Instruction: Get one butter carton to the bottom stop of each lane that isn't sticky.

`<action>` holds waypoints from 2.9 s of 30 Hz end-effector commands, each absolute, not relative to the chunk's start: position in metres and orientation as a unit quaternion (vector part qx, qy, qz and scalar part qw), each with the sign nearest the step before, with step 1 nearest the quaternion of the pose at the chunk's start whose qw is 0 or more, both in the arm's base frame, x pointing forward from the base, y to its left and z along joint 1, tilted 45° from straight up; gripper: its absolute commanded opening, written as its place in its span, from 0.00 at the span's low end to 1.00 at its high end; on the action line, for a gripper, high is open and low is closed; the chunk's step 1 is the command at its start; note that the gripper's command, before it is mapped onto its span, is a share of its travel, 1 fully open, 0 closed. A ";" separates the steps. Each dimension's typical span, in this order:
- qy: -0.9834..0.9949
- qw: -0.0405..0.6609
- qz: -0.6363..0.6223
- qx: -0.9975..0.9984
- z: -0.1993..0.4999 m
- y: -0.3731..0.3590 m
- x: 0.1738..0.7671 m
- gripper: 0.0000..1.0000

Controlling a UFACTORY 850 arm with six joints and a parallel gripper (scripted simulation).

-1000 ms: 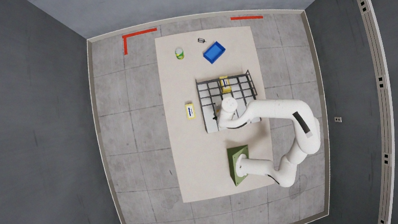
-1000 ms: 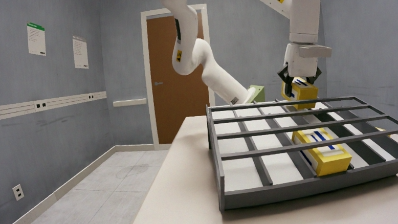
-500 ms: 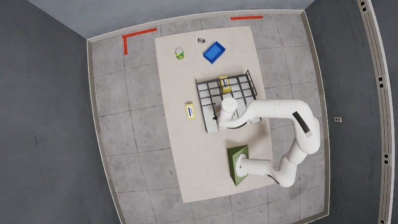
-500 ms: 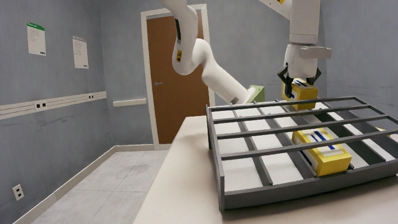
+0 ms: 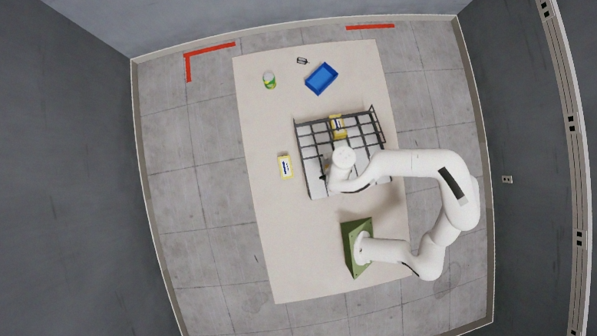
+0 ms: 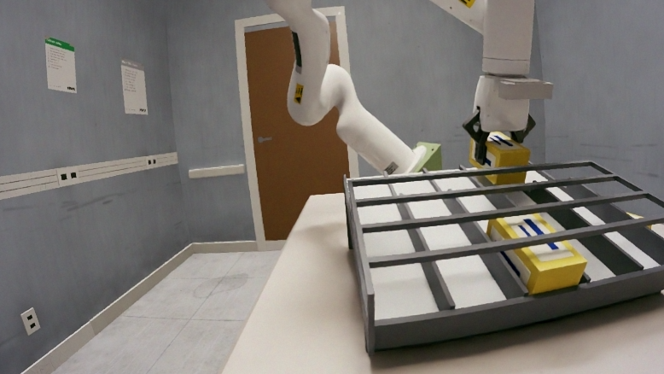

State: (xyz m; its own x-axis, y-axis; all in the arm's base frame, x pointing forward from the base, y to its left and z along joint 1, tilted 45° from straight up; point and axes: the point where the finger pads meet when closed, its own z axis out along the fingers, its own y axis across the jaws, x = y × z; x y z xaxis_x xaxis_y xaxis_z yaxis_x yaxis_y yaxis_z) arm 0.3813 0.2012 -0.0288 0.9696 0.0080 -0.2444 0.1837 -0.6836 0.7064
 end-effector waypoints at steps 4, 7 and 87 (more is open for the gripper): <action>0.053 0.394 -0.110 0.911 -0.029 0.202 0.382 0.00; 0.053 0.394 -0.110 0.911 -0.029 0.202 0.382 0.00; 0.053 0.394 -0.110 0.911 -0.036 0.193 0.380 0.00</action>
State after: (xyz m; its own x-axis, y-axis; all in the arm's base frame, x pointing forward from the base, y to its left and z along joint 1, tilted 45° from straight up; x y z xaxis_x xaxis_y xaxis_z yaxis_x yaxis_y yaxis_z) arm 0.3795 0.1926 -0.0366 0.9697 0.0082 -0.2440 0.1835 -0.6839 0.7062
